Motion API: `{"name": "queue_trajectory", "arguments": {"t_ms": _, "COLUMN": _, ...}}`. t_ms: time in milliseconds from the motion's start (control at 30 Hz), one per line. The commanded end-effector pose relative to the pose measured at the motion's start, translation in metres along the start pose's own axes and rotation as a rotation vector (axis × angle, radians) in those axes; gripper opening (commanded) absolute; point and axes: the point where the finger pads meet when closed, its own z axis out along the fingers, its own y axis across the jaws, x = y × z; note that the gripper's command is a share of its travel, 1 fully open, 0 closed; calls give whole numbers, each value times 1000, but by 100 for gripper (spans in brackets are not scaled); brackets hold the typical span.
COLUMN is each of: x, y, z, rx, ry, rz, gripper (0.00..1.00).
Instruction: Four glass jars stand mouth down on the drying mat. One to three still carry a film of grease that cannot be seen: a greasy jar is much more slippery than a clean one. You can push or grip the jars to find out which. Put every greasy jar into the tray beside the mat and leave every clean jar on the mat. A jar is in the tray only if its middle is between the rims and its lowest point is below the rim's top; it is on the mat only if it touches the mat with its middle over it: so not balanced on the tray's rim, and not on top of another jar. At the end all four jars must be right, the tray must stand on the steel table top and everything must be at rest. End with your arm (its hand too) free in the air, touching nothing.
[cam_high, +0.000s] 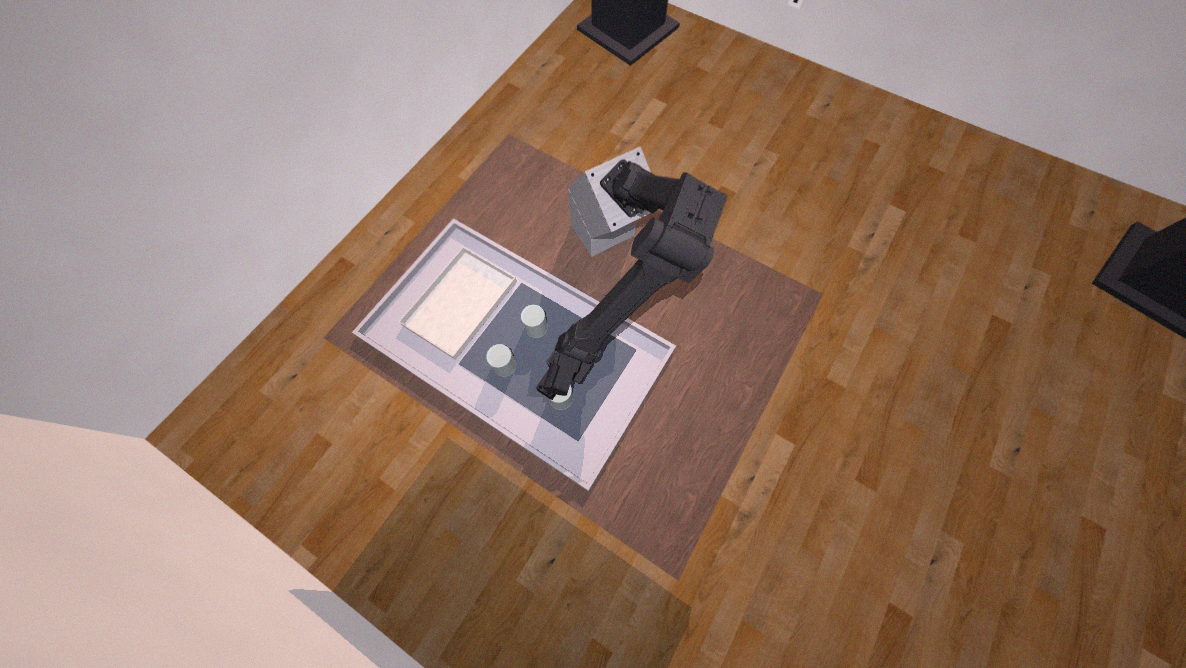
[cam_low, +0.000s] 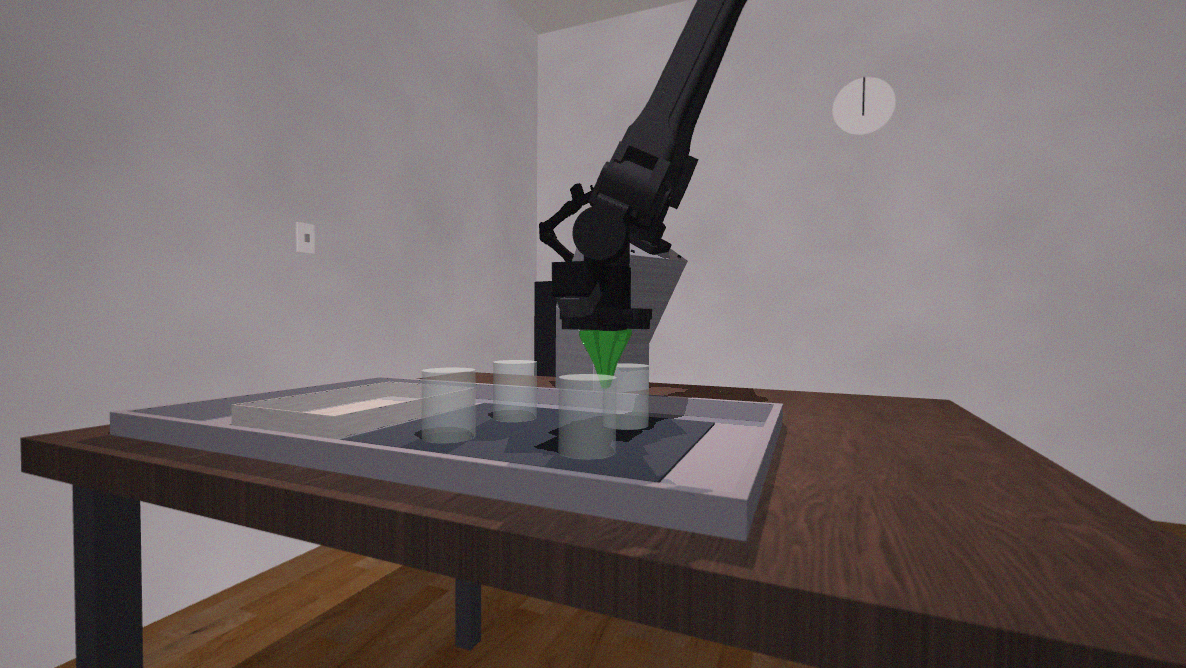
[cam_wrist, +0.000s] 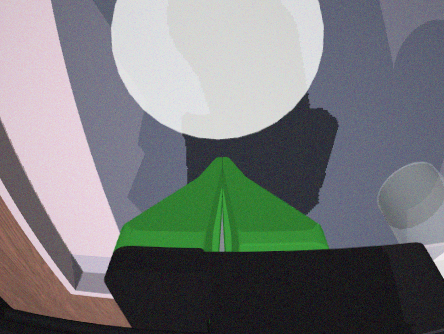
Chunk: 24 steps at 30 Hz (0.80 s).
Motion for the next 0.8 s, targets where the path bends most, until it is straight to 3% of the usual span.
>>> {"name": "queue_trajectory", "arguments": {"t_ms": 0, "x": -17, "y": 7, "z": -5, "rx": -6, "ry": -24, "rz": -5, "gripper": 0}}
{"name": "queue_trajectory", "arguments": {"t_ms": 767, "x": -20, "y": 7, "z": -5, "rx": -6, "ry": -24, "rz": -5, "gripper": 0}}
